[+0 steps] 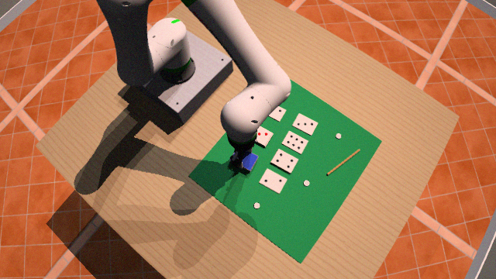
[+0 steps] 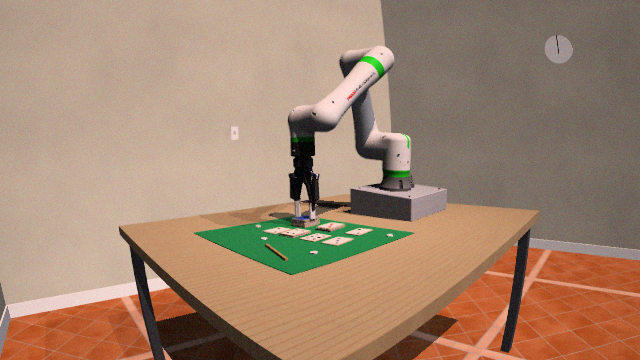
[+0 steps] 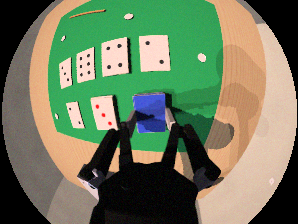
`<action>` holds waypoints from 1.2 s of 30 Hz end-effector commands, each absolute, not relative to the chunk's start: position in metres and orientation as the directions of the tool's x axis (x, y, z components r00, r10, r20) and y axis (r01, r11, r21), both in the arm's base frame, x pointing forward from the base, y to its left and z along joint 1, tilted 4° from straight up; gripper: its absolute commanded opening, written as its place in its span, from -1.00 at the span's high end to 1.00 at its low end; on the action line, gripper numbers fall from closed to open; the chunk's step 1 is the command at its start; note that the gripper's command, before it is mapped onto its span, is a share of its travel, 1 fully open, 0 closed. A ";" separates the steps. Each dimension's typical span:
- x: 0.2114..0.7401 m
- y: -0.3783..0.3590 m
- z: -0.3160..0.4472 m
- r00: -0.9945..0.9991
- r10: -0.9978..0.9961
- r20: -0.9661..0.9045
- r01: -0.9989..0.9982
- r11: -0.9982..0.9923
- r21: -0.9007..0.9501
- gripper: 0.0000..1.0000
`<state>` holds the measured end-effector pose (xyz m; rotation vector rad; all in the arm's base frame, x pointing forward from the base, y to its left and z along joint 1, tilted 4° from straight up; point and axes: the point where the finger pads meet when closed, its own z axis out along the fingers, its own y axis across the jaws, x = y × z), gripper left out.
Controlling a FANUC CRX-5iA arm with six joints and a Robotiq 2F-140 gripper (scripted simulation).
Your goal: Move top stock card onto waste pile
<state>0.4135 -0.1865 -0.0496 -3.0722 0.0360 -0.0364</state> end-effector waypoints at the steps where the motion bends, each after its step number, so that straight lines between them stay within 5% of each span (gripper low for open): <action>1: 0.414 -0.187 -0.049 0.999 -0.024 0.023 -0.023 -0.997 -0.069 0.14; 36: 0.414 -0.187 -0.046 0.999 -0.024 0.023 -0.023 -0.997 -0.069 0.15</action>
